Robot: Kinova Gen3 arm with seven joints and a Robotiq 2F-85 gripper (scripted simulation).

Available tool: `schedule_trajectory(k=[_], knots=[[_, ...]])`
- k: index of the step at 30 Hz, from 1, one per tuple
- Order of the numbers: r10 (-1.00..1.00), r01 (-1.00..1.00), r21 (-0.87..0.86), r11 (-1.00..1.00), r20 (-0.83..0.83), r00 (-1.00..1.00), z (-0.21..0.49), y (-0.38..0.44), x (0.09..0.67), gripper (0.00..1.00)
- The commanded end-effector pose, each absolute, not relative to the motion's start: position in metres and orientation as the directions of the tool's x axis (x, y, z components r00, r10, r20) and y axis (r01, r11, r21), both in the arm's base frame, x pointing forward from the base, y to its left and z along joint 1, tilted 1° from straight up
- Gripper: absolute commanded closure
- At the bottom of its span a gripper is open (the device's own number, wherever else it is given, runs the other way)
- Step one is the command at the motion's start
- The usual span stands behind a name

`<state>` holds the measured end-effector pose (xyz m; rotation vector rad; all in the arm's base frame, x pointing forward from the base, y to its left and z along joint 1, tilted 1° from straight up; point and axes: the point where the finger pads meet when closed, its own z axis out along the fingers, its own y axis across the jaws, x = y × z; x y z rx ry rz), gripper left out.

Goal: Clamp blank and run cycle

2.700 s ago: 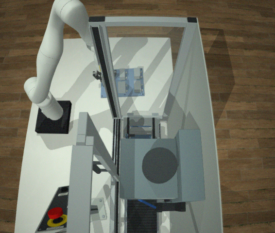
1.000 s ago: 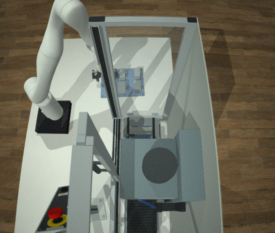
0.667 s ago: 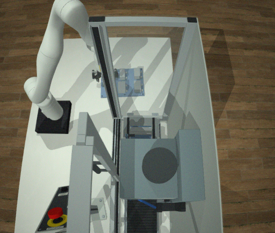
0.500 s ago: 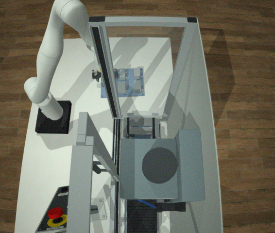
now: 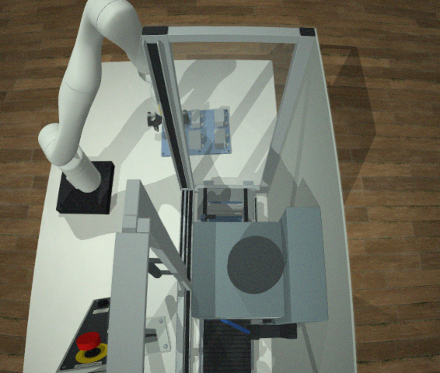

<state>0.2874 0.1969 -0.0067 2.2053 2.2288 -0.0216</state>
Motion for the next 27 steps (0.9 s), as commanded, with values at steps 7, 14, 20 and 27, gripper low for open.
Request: schedule_trajectory(k=[7,14,20,27], knots=[[1.0,1.0,-0.004,0.011,-0.013,-0.011,0.014,0.197,0.288,0.0],[1.0,1.0,-0.004,0.011,-0.013,-0.011,0.044,0.198,0.288,0.0],[1.0,1.0,-0.004,0.011,-0.013,-0.011,0.044,0.198,0.288,0.0],[1.0,1.0,-0.004,0.011,-0.013,-0.011,0.079,0.198,0.288,0.0]])
